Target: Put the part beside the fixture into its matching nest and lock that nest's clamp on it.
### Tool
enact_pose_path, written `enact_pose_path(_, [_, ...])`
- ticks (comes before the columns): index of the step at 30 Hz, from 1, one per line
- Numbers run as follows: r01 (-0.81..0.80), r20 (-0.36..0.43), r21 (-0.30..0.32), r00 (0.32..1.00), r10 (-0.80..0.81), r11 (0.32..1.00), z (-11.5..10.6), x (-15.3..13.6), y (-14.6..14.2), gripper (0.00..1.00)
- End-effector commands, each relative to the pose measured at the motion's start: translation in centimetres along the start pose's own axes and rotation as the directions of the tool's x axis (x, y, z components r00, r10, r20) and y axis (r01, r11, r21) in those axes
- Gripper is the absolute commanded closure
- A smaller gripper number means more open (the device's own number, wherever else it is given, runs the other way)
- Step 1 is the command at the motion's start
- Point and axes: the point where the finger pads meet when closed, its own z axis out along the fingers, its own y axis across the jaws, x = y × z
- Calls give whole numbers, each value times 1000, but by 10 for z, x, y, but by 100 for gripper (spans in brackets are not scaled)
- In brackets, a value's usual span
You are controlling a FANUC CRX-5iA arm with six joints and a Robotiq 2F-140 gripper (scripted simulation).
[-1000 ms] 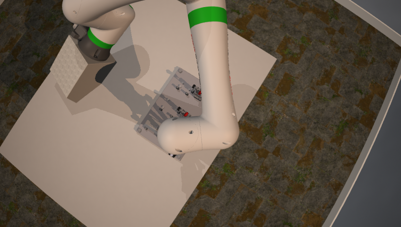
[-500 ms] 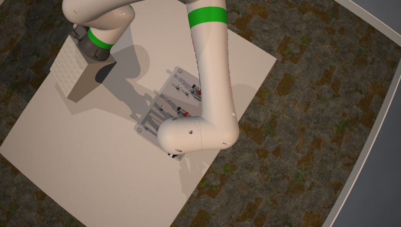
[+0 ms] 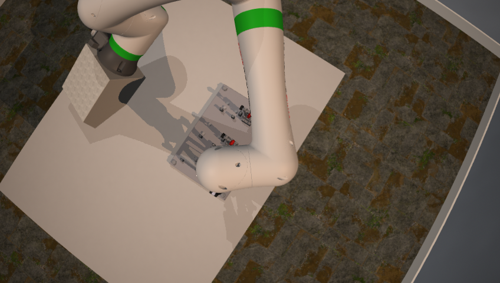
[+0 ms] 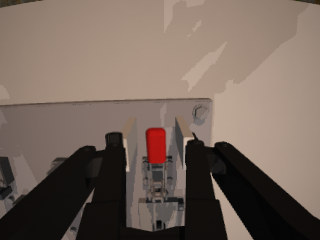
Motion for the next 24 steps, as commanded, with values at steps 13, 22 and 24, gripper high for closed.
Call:
enact_pose_path(13, [0,0,0,1000,0,1000,-36,0,0,72])
enact_pose_path(22, [0,0,0,1000,0,1000,-57,0,0,72])
enact_pose_path(24, [0,0,0,1000,0,1000,-59,0,0,72])
